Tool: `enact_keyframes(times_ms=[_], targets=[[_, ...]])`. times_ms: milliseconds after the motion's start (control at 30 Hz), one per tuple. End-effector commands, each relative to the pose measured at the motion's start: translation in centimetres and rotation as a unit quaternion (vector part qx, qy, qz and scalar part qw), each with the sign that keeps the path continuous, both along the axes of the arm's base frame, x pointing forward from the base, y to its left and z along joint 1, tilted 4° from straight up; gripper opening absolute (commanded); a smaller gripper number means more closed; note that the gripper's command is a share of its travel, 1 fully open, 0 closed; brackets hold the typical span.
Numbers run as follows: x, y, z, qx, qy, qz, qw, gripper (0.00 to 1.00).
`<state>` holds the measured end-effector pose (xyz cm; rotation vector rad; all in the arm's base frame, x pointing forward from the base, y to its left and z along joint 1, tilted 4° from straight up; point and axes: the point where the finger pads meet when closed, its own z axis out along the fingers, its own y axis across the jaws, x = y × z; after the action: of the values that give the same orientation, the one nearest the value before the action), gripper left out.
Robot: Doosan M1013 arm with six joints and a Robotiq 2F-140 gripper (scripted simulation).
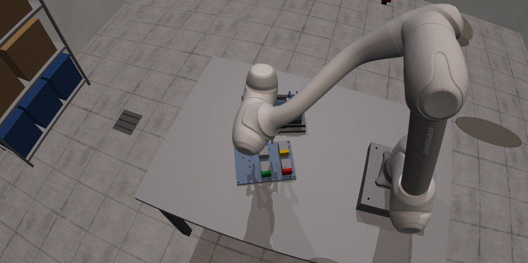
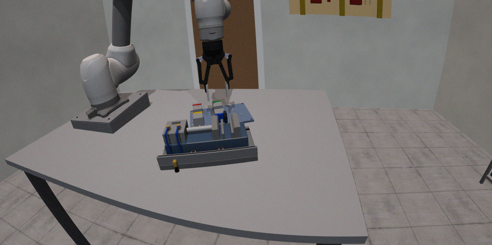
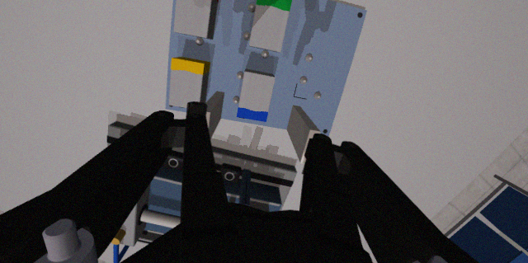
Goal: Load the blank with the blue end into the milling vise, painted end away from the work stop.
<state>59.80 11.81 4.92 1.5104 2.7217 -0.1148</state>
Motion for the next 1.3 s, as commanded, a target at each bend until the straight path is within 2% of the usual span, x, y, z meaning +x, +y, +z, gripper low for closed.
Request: enact_keyframes(times_ms=[0,400,1267], targets=[[0.1,0.0,-0.2,0.000,0.000,0.000,1.000,0.46],[0.4,-0.2,-1.2,0.000,0.000,0.000,1.000,0.46],[0.1,0.0,-0.1,0.000,0.000,0.000,1.000,0.46]])
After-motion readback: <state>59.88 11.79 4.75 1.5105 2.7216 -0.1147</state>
